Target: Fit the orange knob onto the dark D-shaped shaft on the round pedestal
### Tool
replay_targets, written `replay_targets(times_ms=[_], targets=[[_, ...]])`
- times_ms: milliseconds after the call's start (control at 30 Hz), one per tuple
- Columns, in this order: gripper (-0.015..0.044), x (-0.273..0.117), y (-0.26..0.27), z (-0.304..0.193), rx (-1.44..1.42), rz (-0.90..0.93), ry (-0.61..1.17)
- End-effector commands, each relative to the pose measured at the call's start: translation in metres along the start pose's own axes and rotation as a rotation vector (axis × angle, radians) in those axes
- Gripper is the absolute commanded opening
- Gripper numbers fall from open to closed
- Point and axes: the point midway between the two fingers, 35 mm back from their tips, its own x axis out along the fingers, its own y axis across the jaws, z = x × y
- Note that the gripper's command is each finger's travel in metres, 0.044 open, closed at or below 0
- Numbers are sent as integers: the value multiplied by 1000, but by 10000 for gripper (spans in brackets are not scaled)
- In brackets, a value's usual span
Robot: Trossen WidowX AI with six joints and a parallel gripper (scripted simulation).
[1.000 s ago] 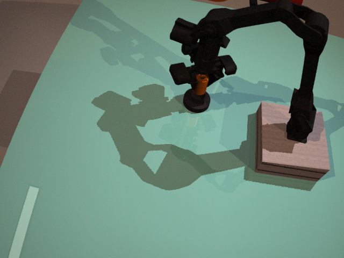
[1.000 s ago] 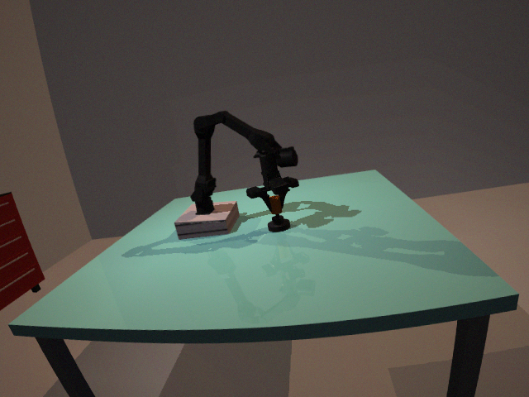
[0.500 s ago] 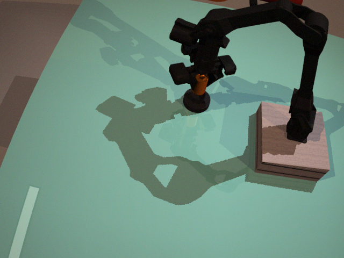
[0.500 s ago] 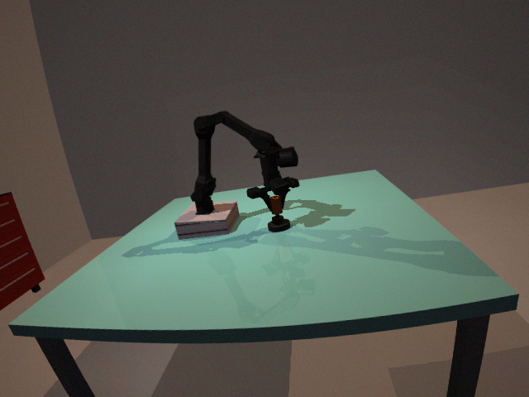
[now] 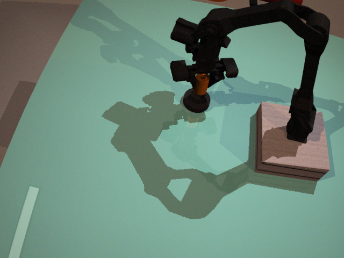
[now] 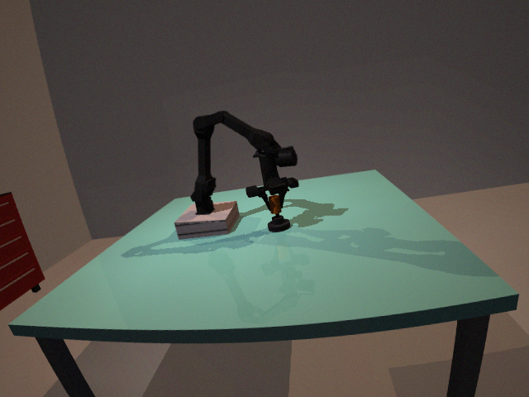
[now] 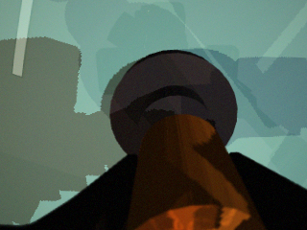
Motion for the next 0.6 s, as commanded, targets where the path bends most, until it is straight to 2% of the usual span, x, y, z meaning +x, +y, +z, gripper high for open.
replay_targets(times_ms=[0,567], targets=[[0,-1,0,1,64,3,-3],[0,3,0,0,64,3,-3]])
